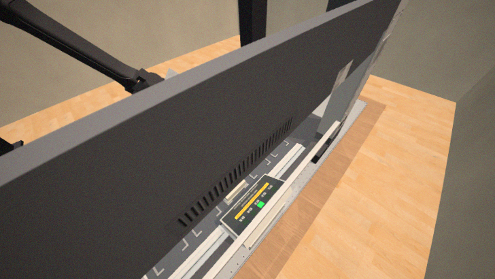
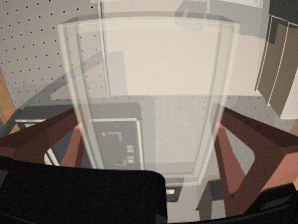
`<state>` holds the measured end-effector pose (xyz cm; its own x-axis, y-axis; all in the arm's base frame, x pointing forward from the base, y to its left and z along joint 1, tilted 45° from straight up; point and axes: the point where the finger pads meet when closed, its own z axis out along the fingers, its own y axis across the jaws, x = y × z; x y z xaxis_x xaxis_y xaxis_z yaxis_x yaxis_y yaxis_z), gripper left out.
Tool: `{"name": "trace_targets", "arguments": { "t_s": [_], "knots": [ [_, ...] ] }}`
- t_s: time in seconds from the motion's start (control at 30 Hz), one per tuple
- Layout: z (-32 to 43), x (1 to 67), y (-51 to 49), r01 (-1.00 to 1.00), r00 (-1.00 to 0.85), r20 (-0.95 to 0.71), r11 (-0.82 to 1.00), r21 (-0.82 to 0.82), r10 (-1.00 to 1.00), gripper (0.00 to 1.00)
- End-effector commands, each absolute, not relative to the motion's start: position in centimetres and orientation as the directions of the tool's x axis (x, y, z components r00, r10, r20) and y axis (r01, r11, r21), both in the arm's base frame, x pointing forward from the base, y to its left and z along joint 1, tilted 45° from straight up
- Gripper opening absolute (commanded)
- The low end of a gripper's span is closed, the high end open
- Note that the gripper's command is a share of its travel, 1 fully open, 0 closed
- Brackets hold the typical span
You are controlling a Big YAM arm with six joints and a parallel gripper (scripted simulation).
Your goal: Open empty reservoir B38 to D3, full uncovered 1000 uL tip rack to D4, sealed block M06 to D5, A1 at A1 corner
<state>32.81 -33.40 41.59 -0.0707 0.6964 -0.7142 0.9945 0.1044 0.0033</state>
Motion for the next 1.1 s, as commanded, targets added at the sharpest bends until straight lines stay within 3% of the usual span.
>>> {"name": "trace_targets", "arguments": {
  "t_s": [0.0, 1.07],
  "knots": [
    [44.2, 32.5, -32.1, 0.991, -0.068, -0.734, 0.133, 0.03, 0.676, 0.0],
    [40.8, 32.8, -34.8, 0.994, -0.07, -0.721, 0.108, 0.007, 0.69, 0.0]
  ]
}}
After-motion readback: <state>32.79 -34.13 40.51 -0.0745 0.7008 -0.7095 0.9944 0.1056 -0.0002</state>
